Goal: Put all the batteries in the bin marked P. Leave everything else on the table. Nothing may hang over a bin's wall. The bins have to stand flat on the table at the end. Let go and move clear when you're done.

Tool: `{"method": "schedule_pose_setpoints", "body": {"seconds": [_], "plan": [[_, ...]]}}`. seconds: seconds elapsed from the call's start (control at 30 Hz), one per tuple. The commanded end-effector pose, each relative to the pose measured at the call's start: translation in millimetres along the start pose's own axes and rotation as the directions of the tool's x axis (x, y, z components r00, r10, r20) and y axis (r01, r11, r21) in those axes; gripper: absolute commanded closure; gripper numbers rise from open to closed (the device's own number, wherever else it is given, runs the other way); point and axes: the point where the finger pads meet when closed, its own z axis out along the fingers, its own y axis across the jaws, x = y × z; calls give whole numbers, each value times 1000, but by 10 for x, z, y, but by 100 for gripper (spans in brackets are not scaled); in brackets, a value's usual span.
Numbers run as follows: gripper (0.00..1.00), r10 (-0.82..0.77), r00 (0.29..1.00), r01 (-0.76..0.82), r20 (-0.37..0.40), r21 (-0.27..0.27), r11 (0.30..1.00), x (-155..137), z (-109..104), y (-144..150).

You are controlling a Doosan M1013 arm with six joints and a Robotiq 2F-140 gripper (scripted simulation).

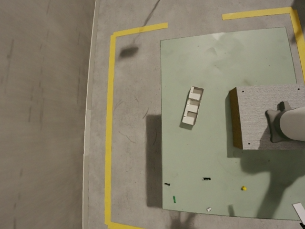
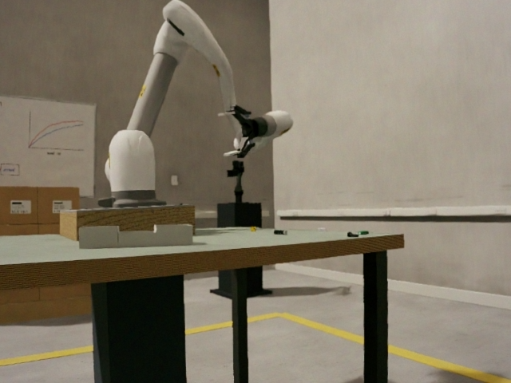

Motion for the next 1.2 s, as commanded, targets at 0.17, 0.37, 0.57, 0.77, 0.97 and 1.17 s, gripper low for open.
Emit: {"method": "schedule_pose_setpoints", "body": {"seconds": [0.17, 0.37, 0.57, 0.77, 0.97, 1.17], "plan": [[0, 0, 1000, 0, 0, 1, 1000, 0, -2, 3], [0, 0, 1000, 0, 0, 1, 1000, 0, -2, 3], [85, 0, 1000, 0, 0, 1, 1000, 7, 21, -77], [85, 0, 1000, 0, 0, 1, 1000, 47, 160, -556], [85, 0, 1000, 0, 0, 1, 1000, 86, 299, -1034], [85, 0, 1000, 0, 0, 1, 1000, 109, 375, -1299]]}}
